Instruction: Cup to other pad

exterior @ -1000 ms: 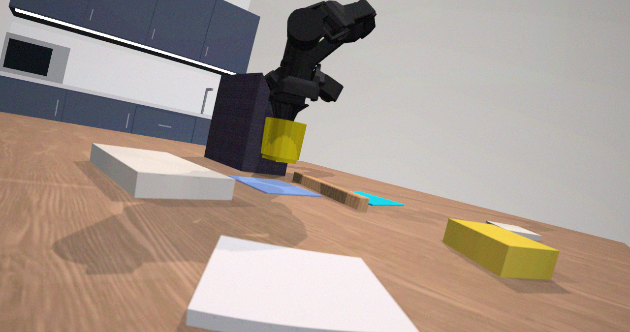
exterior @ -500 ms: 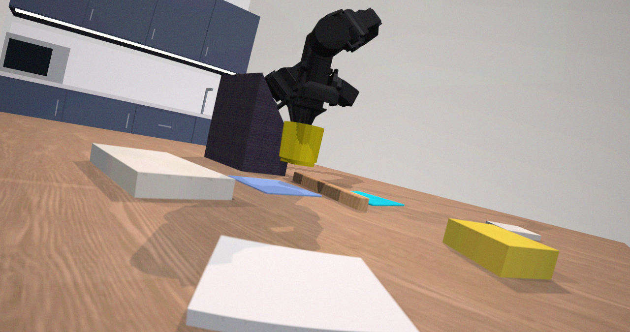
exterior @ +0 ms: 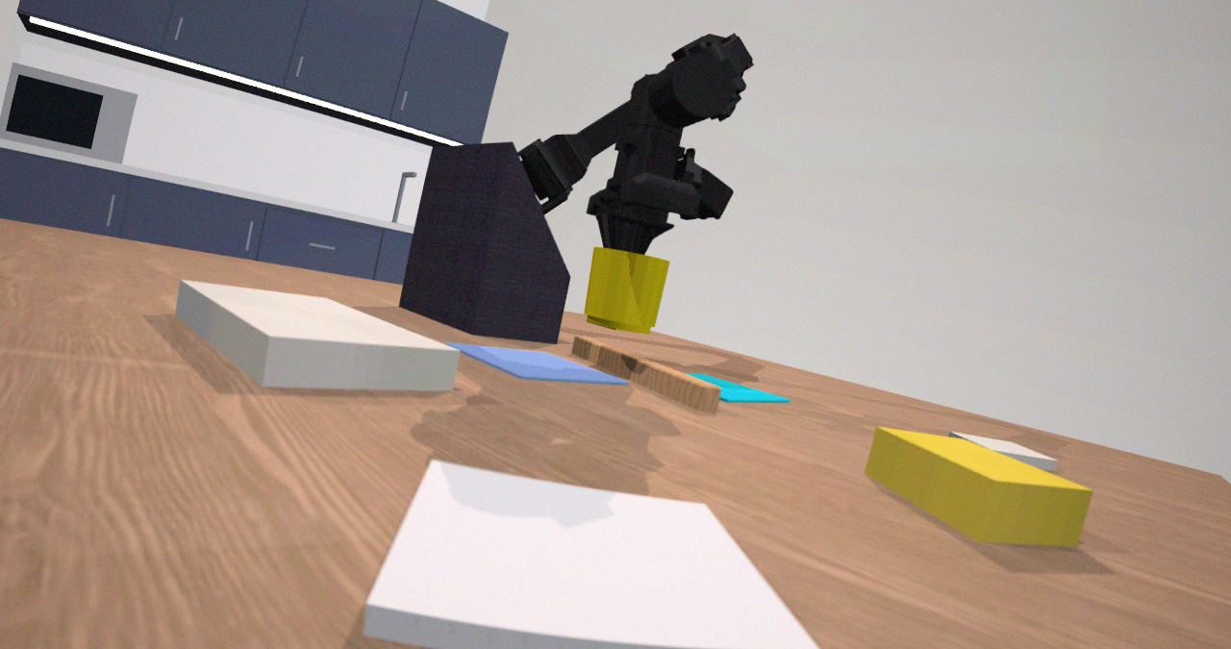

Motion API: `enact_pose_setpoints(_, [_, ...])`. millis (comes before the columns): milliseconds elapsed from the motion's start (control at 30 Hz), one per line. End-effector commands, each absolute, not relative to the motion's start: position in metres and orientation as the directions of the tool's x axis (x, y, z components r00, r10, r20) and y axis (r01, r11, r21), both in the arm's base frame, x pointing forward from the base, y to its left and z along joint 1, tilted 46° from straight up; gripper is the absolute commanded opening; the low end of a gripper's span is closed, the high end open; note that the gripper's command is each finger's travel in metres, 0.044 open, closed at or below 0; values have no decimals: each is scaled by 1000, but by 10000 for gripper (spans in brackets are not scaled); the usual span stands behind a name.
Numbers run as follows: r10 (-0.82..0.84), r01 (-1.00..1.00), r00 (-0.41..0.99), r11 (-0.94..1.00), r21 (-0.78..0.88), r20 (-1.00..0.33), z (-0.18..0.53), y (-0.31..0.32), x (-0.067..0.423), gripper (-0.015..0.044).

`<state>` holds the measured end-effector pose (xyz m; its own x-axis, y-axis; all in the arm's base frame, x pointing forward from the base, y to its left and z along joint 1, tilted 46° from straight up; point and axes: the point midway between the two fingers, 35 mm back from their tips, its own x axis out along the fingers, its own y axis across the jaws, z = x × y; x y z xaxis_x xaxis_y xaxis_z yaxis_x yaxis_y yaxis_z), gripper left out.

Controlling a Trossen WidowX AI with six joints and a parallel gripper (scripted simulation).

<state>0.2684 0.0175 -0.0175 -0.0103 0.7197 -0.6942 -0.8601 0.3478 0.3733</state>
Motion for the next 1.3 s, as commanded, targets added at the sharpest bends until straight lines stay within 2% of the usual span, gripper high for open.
enact_pose_setpoints(0, [721,-862,-1,351,366,-693,-8,23,273,0])
enact_pose_setpoints(1267, [724,-863,0,349,366,-689,69,91,307,0])
